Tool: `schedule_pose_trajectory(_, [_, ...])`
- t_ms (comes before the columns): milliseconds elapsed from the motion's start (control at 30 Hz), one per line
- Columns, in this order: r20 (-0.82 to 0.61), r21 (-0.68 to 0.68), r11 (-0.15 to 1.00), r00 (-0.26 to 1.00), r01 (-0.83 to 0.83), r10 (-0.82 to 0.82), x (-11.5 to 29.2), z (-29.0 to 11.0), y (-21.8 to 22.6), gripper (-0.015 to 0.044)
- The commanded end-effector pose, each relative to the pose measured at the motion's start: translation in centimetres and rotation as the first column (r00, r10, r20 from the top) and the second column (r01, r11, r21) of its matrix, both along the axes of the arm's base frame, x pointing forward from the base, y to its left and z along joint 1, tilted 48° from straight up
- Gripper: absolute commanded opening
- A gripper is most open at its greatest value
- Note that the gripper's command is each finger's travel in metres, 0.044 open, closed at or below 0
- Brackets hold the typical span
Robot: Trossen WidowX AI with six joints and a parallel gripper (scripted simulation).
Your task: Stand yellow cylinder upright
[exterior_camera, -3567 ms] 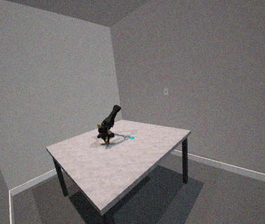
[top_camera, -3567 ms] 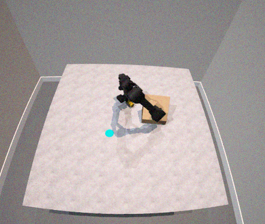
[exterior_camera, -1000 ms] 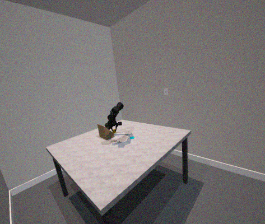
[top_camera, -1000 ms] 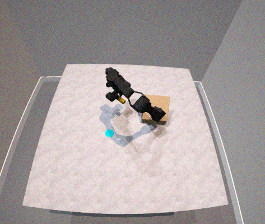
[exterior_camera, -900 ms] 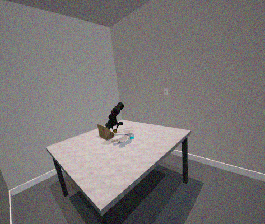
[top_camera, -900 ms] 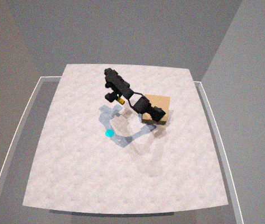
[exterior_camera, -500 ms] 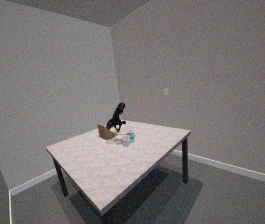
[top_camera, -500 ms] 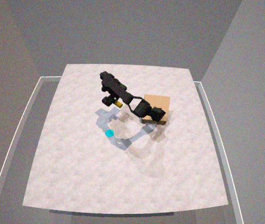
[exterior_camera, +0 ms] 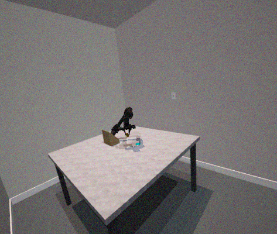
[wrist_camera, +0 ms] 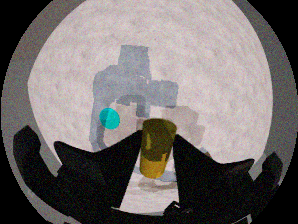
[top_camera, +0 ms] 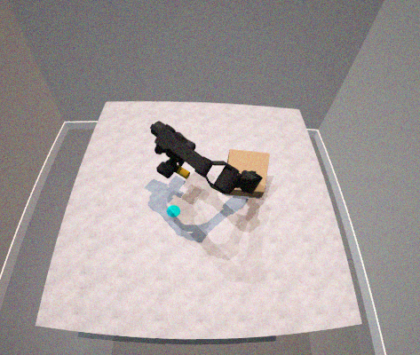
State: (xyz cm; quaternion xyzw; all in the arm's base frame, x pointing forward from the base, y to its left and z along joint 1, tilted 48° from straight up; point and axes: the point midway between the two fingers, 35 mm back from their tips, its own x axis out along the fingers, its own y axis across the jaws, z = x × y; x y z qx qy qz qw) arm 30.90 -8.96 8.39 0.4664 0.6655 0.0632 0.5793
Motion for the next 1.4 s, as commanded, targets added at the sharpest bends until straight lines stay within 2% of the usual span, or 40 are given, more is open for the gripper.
schedule_pose_trajectory(0, [0.022, 0.002, 1.0, 1.0, -0.01, 0.01, 0.6, 1.3, 0.9, 0.0105])
schedule_pose_trajectory(1100, [0.137, 0.021, 0.991, 0.982, -0.13, 0.126, 1.8, 8.9, 8.2, 0.0105])
schedule_pose_trajectory(1367, [0.139, 0.006, 0.991, 0.981, -0.136, 0.133, 1.7, 8.9, 8.4, 0.0105])
